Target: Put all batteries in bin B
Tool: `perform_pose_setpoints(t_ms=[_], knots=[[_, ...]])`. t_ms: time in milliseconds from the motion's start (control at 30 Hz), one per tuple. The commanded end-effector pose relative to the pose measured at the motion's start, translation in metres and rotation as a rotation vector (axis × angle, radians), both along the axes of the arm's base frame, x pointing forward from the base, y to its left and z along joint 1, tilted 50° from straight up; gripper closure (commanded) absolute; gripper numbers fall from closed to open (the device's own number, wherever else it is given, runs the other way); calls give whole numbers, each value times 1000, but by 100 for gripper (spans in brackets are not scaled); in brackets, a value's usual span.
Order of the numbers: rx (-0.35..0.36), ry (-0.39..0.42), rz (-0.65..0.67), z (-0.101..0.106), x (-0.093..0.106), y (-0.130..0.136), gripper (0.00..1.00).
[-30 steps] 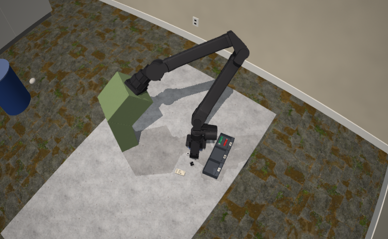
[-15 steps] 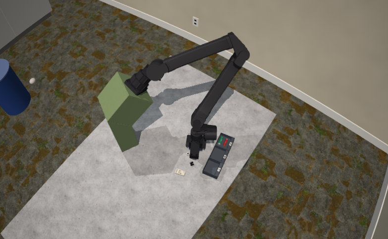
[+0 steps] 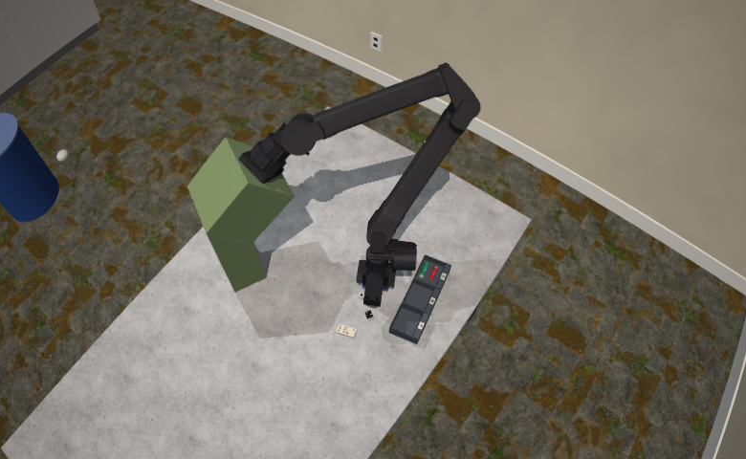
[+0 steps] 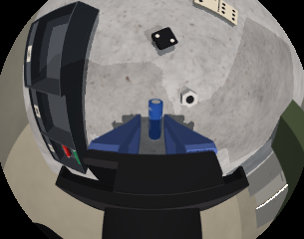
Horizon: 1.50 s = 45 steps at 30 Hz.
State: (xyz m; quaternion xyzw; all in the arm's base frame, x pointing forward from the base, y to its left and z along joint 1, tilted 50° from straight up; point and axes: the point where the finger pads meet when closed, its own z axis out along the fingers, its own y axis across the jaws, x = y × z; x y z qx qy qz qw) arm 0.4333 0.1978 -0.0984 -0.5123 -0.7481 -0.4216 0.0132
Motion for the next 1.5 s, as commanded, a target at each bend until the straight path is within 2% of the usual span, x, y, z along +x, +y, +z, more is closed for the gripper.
perform_pose_setpoints(t_ms=[0,200,467,967,1000,1467], knots=[[-5,10,-2,-3,0,-1,72],[-3,3,-2,3,-2,-1,72],[2,-11,1,12,7,3,72],[3,-11,2,12,1,4,72],[2,-11,2,12,1,4,91],[1,-3,4,12,-1,4,91]])
